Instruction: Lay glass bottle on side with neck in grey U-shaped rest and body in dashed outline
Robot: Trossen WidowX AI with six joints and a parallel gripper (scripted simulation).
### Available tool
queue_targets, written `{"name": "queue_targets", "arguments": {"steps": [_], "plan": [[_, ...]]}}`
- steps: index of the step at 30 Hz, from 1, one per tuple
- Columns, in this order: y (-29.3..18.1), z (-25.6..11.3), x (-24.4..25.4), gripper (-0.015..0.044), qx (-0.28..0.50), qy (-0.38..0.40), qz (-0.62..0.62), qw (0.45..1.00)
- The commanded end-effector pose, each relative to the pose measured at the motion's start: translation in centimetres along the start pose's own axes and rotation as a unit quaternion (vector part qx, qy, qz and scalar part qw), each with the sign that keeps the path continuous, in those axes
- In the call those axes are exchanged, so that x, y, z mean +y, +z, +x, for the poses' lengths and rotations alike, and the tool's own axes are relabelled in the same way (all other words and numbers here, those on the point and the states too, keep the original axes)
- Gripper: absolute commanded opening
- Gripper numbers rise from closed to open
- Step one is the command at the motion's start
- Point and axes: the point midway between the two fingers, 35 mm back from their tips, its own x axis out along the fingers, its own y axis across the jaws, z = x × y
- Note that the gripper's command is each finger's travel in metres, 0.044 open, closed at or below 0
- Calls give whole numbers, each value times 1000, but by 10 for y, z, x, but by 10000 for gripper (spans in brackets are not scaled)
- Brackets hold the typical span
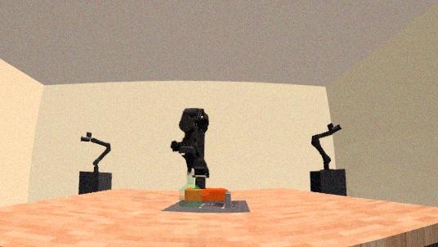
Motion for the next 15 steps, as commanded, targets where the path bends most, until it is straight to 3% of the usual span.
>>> {"name": "queue_targets", "arguments": {"steps": [1,15], "plan": [[-9,-3,0,130,4,0,0,1000],[-18,-5,0,130,-12,0,5,1000]]}}
